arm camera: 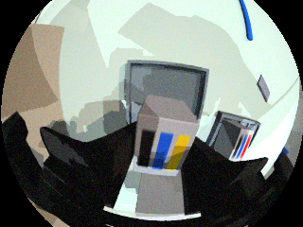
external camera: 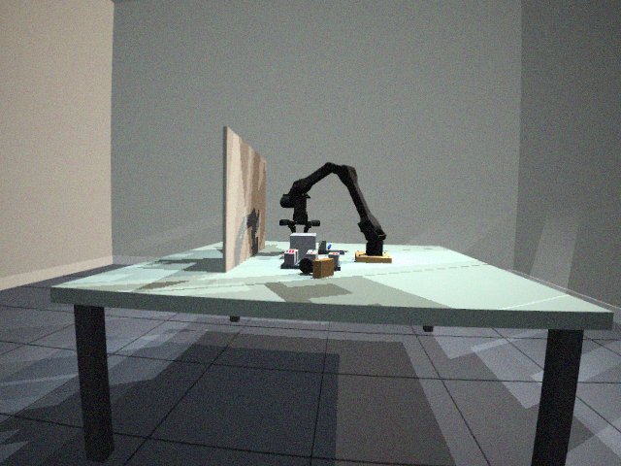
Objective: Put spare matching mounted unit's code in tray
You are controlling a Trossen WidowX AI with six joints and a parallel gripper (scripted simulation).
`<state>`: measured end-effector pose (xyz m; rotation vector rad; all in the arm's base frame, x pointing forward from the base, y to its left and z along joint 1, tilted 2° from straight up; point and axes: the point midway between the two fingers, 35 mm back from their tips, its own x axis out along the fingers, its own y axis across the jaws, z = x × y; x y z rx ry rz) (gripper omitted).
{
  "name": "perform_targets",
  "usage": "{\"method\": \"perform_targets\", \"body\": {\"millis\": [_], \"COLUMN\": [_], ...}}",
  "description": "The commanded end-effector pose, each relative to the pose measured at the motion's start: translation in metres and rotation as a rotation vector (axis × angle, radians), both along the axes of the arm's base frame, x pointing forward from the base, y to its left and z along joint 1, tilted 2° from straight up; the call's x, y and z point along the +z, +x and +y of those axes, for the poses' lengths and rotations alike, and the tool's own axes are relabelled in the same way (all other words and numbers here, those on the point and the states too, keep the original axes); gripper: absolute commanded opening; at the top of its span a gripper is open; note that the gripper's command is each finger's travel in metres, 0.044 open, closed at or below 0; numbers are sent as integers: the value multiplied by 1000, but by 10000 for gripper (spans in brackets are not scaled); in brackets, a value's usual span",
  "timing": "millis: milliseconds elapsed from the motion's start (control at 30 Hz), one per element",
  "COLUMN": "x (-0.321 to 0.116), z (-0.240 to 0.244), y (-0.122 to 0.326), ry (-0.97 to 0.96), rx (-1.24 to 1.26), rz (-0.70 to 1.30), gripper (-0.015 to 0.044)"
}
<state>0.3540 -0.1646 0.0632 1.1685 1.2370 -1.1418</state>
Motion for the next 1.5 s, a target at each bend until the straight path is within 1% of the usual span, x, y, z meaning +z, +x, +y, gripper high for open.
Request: {"method": "perform_targets", "body": {"millis": [0, 1267, 1467], "x": [-3, -28, -26], "z": [1, 4, 3], "y": [-1, -6, -5], "ry": [3, 3, 0], "rx": [-4, -4, 0], "rz": [1, 2, 0], "gripper": [0, 0, 157]}}
